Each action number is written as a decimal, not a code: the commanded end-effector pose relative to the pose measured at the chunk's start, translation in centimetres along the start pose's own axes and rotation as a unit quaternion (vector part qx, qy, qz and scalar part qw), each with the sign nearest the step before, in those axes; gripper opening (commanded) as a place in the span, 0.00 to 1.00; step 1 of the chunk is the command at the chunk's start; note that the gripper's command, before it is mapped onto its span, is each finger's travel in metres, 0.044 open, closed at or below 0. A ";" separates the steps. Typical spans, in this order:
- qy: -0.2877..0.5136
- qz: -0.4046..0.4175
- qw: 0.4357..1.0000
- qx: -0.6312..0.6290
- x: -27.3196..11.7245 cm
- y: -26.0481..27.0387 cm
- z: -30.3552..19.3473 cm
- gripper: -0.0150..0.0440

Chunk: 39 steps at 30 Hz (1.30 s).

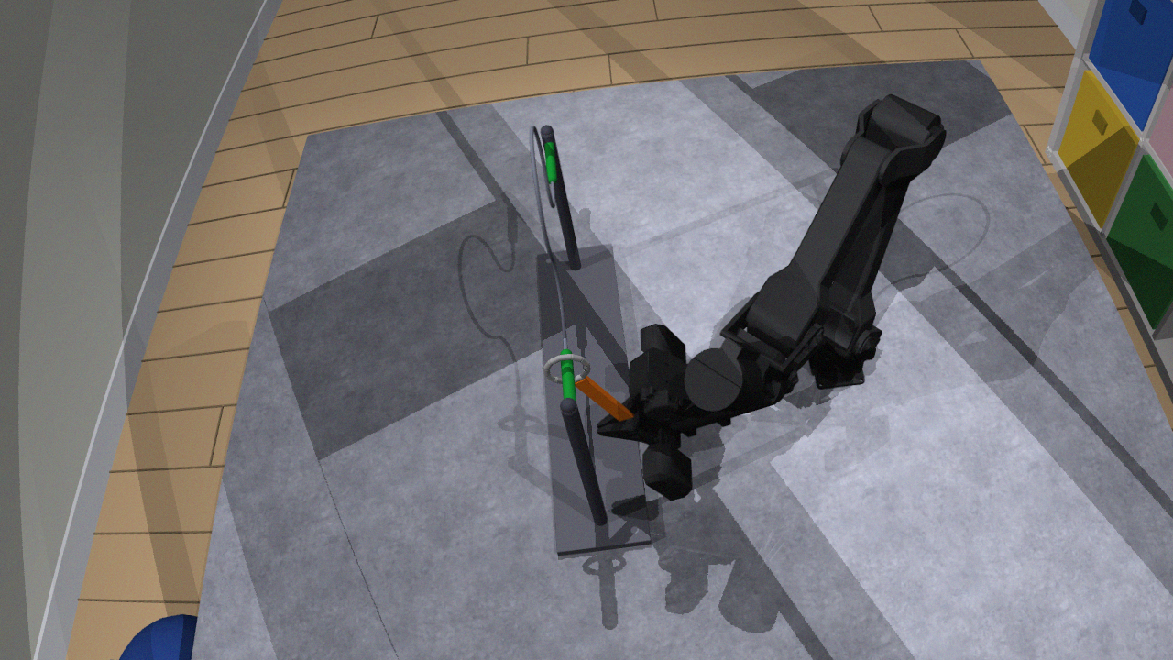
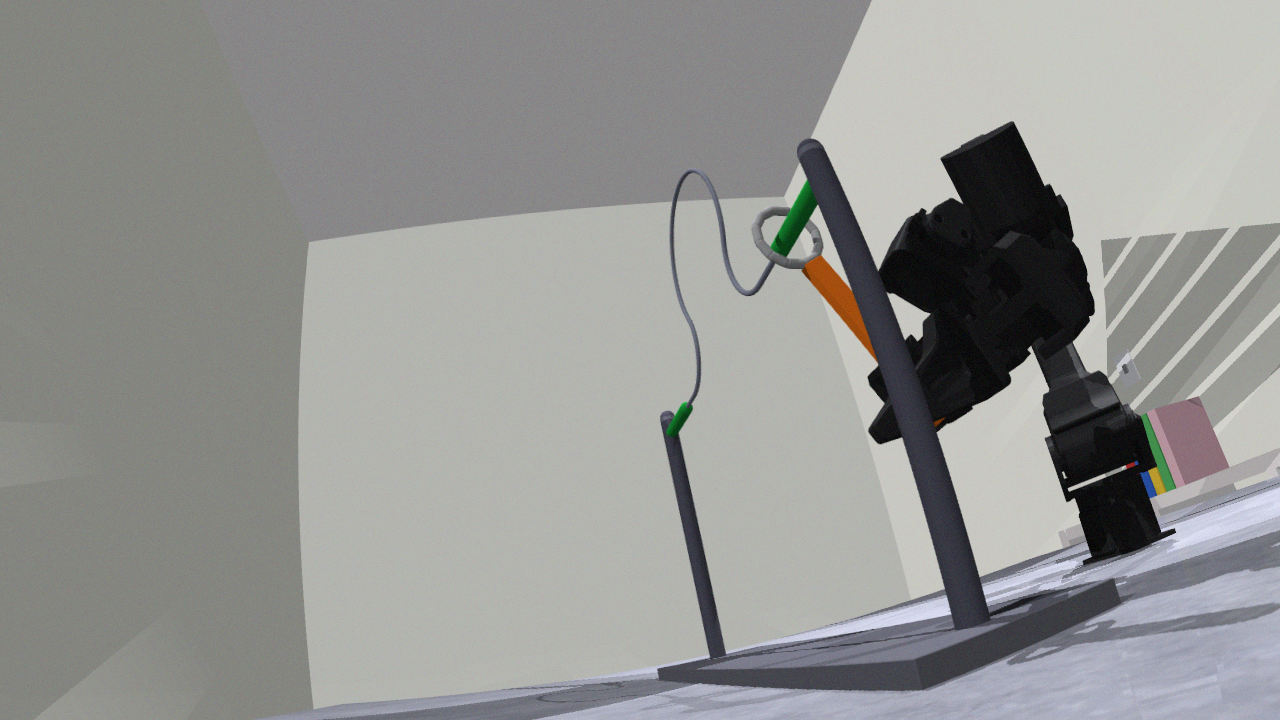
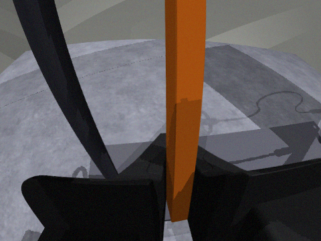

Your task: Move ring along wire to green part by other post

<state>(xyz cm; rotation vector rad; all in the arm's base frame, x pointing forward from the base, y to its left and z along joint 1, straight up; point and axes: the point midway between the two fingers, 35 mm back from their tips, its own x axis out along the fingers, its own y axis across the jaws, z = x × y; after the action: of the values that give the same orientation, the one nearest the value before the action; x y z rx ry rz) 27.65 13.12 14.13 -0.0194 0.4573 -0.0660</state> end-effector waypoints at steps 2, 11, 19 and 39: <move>0.001 -0.003 1.000 0.000 0.3 0.0 -0.7 0.00; 0.001 -0.003 1.000 0.000 0.4 0.0 -1.0 0.00; 0.001 -0.003 1.000 0.000 0.4 0.0 -1.0 0.00; 0.004 -0.002 1.000 -0.001 -0.7 0.2 -1.0 0.53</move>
<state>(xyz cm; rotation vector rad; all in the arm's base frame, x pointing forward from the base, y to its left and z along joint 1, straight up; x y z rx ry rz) 27.09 13.20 13.12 -0.0303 0.4707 -0.0694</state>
